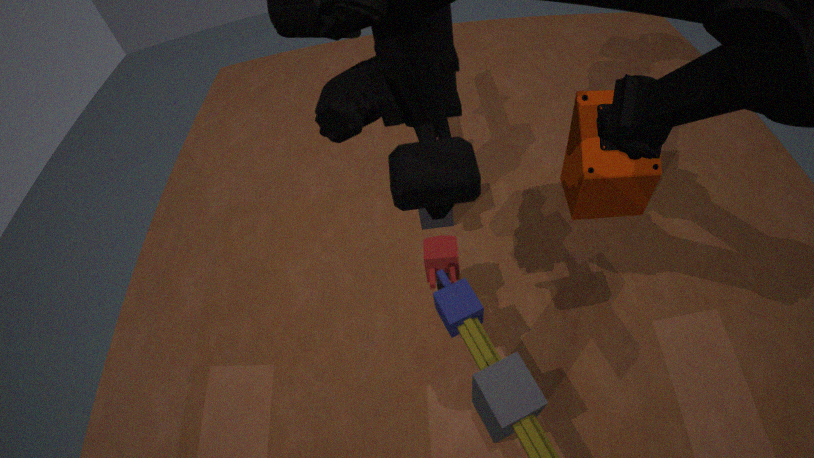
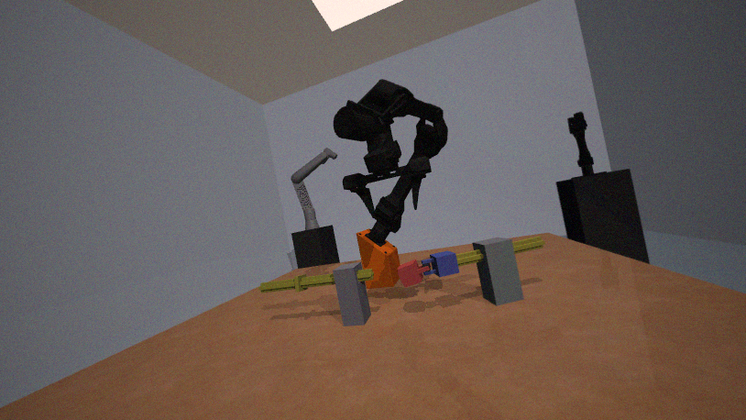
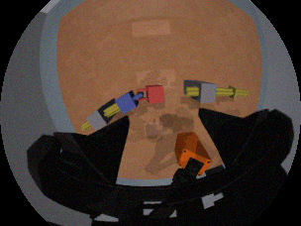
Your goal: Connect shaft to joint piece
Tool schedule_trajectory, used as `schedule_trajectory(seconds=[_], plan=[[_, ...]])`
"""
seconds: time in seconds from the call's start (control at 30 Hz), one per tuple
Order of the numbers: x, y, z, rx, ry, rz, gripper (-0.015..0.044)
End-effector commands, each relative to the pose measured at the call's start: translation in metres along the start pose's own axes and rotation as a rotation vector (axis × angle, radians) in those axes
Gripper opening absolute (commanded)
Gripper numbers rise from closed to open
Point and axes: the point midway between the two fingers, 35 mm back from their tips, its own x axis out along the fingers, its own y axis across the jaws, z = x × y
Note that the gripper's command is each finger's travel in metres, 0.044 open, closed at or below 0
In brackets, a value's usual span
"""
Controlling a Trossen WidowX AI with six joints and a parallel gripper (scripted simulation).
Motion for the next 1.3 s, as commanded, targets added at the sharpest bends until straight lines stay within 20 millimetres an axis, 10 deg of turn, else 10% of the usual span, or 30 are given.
schedule_trajectory(seconds=[0.0, 0.23, 1.27], plan=[[0.000, -0.002, -0.001, 0.021, 0.005, -0.007, 0.0440], [0.042, -0.070, -0.004, 0.021, 0.006, -0.007, 0.0440], [0.053, -0.072, -0.004, 0.809, 0.024, 0.046, 0.0440]])
